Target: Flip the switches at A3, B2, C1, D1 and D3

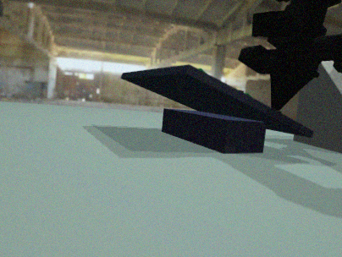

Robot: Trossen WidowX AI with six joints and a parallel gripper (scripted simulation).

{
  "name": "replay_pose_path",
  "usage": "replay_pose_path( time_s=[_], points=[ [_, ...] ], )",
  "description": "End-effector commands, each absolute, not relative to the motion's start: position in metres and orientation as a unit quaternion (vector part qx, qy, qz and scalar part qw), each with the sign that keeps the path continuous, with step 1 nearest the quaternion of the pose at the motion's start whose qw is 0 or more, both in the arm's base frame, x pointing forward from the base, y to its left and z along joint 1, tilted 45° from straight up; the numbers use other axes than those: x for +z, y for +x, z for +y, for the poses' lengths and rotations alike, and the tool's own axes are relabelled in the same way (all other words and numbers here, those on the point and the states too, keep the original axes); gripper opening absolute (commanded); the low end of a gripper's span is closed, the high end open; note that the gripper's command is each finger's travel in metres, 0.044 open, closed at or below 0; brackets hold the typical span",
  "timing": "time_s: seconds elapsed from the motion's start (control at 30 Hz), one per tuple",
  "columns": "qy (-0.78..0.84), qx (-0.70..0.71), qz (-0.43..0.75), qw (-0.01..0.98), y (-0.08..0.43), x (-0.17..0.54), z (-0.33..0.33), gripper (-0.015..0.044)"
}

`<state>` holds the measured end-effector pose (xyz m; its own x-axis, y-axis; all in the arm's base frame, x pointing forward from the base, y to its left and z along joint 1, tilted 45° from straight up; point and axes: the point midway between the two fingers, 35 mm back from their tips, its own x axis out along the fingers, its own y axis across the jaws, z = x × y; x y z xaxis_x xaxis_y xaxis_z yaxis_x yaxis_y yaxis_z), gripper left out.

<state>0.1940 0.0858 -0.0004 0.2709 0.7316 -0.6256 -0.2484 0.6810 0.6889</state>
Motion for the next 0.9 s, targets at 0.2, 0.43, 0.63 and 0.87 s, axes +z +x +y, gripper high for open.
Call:
replay_pose_path(
  time_s=[0.2, 0.43, 0.63, 0.87],
  points=[
    [0.238, 0.319, 0.513, 0.761, 0.1941, -0.0019, 0.0865, 0.0000],
    [0.238, 0.319, 0.513, 0.761, 0.1943, -0.0025, 0.0872, 0.0000],
    [0.238, 0.319, 0.513, 0.761, 0.1945, -0.0030, 0.0878, 0.0000],
    [0.238, 0.319, 0.513, 0.761, 0.1947, -0.0036, 0.0885, 0.0000]
  ],
)
